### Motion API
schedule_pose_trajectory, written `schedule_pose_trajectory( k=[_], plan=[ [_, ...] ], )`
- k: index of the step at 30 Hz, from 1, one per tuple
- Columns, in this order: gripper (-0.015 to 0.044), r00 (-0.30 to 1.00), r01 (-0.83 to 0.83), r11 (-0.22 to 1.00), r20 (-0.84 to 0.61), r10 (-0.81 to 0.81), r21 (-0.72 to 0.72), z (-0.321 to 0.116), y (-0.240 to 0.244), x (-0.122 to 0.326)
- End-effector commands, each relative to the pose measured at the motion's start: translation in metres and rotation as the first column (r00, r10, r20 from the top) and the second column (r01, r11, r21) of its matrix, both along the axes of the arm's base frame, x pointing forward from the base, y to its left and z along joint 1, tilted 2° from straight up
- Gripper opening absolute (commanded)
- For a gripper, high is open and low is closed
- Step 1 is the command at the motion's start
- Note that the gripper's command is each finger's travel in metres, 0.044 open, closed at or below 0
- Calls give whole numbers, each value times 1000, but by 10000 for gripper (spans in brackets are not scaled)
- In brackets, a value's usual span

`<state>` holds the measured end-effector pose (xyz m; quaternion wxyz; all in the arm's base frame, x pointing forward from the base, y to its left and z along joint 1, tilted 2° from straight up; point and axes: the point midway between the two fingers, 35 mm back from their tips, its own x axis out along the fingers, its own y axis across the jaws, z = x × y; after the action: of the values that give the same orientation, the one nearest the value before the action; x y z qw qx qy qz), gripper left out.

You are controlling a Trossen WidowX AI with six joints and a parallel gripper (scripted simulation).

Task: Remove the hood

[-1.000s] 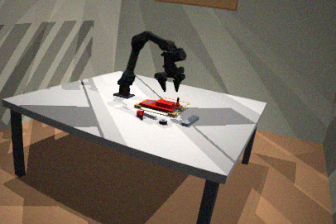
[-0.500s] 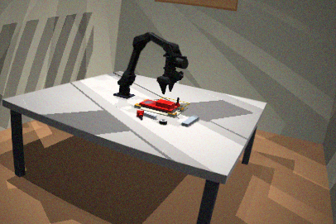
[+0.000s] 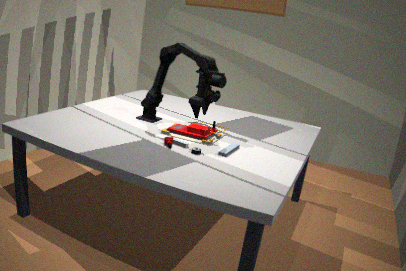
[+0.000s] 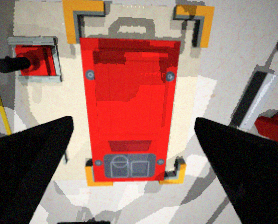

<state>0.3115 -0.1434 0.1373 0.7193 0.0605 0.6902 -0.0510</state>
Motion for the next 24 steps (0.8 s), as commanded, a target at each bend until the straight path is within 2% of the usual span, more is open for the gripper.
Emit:
schedule_pose_trajectory(
  k=[1, 24],
  plan=[
    [440, 1000, -5, 1000, 0, 5, 6, -4, 1, 0],
    [440, 1000, -5, 1000, 0, 5, 6, -17, 1, 2]
  ],
)
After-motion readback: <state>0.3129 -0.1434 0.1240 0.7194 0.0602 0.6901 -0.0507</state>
